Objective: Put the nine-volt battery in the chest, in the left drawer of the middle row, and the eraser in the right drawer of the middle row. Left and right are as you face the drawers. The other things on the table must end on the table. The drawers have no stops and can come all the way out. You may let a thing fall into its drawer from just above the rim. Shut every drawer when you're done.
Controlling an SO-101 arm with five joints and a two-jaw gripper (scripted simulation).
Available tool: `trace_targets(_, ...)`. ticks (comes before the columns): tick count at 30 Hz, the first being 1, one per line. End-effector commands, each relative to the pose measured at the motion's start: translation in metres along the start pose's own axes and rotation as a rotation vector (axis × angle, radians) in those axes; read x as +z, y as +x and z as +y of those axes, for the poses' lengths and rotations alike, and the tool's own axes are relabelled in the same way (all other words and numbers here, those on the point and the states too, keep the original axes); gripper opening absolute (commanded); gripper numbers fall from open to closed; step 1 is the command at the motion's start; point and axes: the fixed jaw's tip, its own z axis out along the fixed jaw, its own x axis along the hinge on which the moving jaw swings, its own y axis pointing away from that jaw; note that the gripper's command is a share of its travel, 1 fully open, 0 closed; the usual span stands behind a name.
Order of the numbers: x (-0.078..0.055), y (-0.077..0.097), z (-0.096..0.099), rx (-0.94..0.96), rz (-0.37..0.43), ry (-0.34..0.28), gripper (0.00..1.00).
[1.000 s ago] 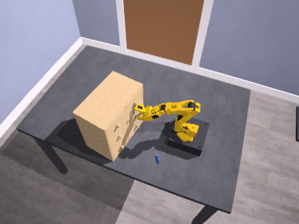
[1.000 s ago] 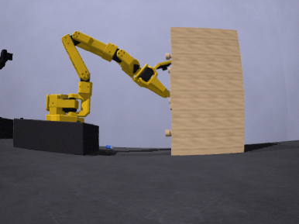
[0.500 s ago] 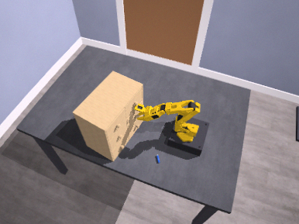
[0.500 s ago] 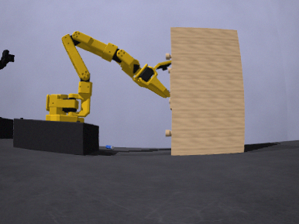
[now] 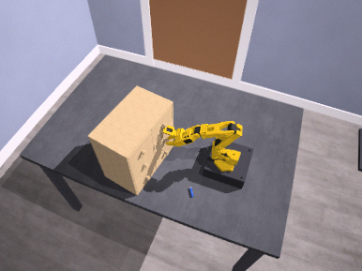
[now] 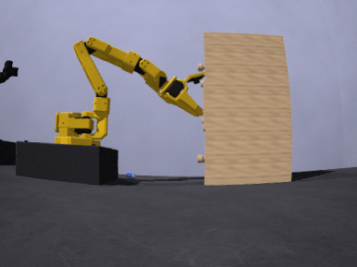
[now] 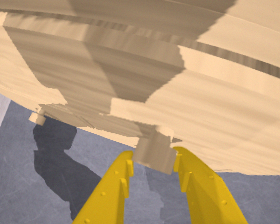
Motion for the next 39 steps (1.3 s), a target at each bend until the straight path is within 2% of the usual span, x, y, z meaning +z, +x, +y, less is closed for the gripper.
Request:
trace_targets(1, 0.0016, -0.0085, -0.0045, 0.001, -0.033, 0.015, 0.0)
trace_targets(28, 0.0001, -0.0002, -0.0007, 0.001, -0.001, 0.003, 0.0)
trace_targets(39, 0.0001, -0.0002, -0.0007, 0.001, -0.001, 0.003, 0.09)
